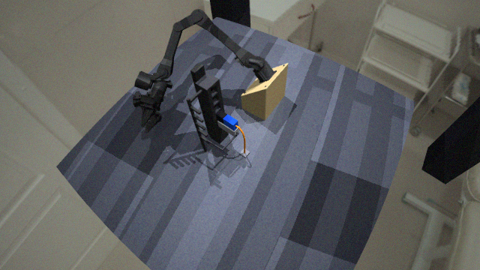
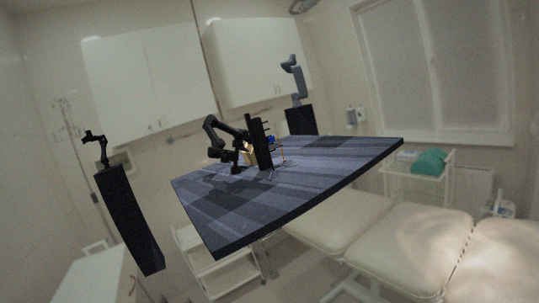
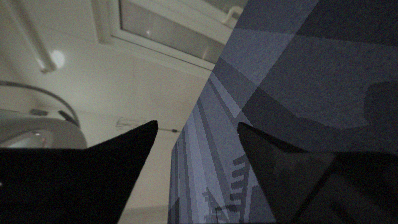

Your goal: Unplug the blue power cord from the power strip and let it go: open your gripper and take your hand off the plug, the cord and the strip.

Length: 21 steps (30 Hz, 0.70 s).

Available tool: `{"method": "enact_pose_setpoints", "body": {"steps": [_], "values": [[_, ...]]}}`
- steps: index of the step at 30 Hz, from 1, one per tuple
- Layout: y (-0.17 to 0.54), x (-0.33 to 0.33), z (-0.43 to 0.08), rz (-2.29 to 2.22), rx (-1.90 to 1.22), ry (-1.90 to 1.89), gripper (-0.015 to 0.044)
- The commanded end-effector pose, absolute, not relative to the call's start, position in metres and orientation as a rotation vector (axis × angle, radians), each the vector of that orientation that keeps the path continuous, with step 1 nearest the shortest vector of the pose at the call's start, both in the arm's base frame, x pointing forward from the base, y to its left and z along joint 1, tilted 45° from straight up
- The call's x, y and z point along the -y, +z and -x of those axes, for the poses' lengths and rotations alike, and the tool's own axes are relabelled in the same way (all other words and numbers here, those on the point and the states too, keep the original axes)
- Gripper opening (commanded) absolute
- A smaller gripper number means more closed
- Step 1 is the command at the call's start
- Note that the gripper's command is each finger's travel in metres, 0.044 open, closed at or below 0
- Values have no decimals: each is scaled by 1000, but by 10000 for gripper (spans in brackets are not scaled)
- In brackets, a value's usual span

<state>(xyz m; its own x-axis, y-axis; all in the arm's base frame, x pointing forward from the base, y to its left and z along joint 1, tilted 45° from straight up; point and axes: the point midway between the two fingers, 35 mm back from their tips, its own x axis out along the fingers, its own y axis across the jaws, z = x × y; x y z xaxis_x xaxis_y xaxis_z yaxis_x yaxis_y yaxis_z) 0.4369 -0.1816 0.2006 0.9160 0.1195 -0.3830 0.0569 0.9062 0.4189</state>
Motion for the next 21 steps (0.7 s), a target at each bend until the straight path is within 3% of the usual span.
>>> {"method": "enact_pose_setpoints", "body": {"steps": [1, 9, 21], "values": [[200, 181, -437, -438, -416, 34, 374], [188, 126, -458, -419, -497, 106, 164], [170, 0, -480, -341, -631, 271, 160]]}}
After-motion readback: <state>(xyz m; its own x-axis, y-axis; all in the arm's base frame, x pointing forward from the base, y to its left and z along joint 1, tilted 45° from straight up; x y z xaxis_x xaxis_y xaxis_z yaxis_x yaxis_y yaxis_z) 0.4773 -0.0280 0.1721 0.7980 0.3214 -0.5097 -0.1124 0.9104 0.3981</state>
